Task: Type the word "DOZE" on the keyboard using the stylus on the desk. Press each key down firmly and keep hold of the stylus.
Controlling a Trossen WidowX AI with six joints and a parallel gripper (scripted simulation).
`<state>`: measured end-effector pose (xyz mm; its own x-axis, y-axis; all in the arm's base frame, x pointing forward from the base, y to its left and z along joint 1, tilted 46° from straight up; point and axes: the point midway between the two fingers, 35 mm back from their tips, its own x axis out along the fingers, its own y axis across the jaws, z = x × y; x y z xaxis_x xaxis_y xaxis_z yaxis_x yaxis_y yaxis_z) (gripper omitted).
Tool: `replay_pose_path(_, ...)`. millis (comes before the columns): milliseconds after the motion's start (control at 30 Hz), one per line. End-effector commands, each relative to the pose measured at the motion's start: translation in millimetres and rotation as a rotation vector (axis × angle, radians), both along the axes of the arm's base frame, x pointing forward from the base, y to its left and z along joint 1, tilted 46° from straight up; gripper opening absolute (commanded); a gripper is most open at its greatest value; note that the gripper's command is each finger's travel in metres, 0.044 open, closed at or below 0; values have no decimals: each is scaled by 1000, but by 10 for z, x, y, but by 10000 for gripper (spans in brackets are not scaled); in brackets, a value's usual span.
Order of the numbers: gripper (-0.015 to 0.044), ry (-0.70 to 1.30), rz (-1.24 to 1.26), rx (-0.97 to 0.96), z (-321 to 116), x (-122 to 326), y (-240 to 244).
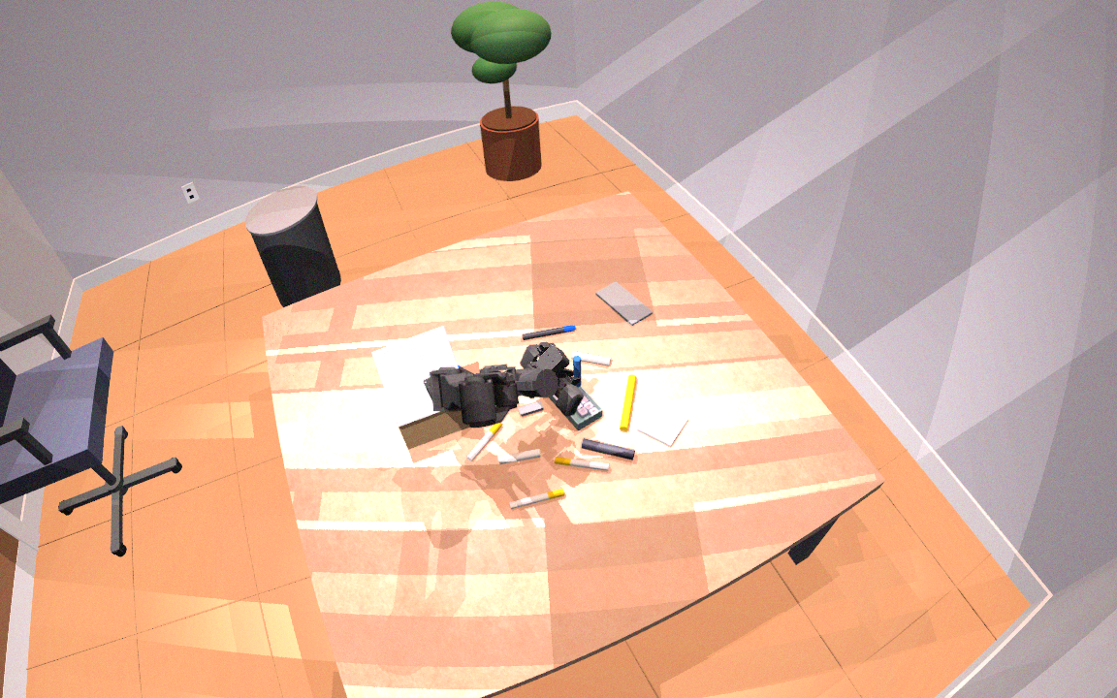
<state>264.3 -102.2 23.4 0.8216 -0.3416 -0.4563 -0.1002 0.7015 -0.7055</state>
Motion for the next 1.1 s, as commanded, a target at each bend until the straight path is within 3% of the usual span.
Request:
replay_pose_path(0,81,-5,0,2,59,21,48)
replay_pose_path(533,84,-2,4,2,177,11,191)
replay_pose_path(733,44,-2,4,2,177,11,191)
replay_pose_path(800,0,-2,4,2,184,8,186)
replay_pose_path(1067,0,-3,3,2,269,-43,122)
